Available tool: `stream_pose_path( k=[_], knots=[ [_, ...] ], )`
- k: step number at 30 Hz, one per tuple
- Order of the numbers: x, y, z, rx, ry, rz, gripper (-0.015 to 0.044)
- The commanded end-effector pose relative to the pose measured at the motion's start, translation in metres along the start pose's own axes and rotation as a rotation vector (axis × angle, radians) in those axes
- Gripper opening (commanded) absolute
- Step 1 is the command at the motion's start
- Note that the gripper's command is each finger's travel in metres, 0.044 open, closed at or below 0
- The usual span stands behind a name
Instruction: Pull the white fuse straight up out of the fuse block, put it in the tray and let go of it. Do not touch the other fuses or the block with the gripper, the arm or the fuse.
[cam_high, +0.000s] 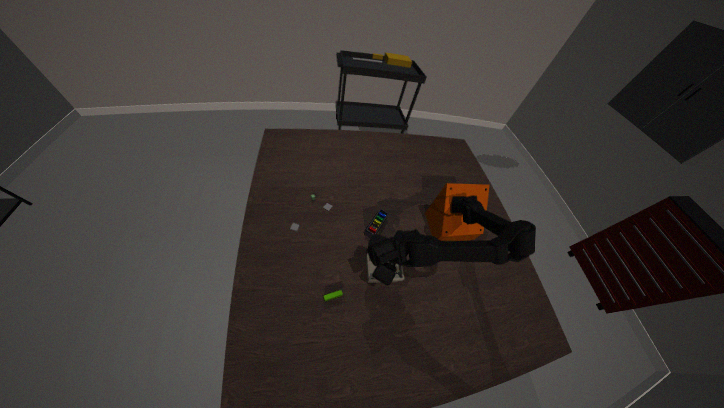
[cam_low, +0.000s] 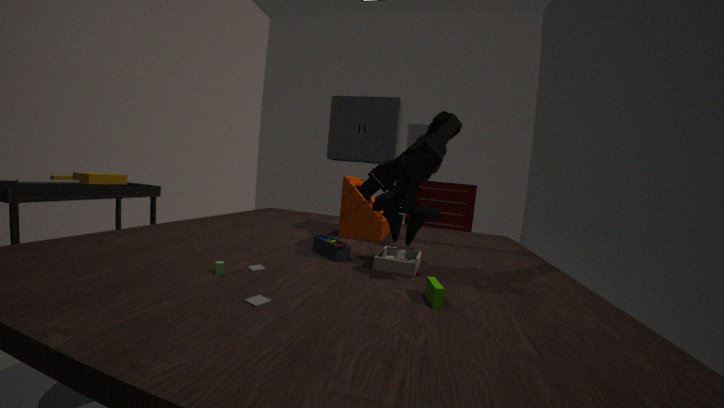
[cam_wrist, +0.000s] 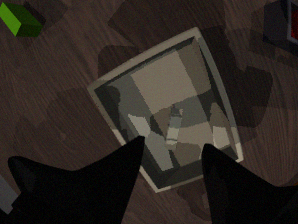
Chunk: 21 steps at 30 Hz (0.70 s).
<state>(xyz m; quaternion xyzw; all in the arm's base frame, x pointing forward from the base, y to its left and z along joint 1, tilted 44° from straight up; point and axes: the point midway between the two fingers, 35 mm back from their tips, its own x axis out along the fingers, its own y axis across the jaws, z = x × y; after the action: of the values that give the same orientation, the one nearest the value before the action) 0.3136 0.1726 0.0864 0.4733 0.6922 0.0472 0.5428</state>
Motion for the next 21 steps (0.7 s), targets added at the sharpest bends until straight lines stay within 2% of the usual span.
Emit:
stream_pose_path(
  k=[1,3,7,21],
  knots=[
    [0.0,0.0,0.0,-0.001,0.0,-0.001,0.0289],
    [-0.003,0.0,0.0,0.0,0.0,-0.001,0.033],
    [-0.037,-0.002,0.0,0.004,-0.001,-0.008,0.033],
    [-0.037,-0.002,0.001,0.007,-0.005,-0.007,0.033]
  ],
)
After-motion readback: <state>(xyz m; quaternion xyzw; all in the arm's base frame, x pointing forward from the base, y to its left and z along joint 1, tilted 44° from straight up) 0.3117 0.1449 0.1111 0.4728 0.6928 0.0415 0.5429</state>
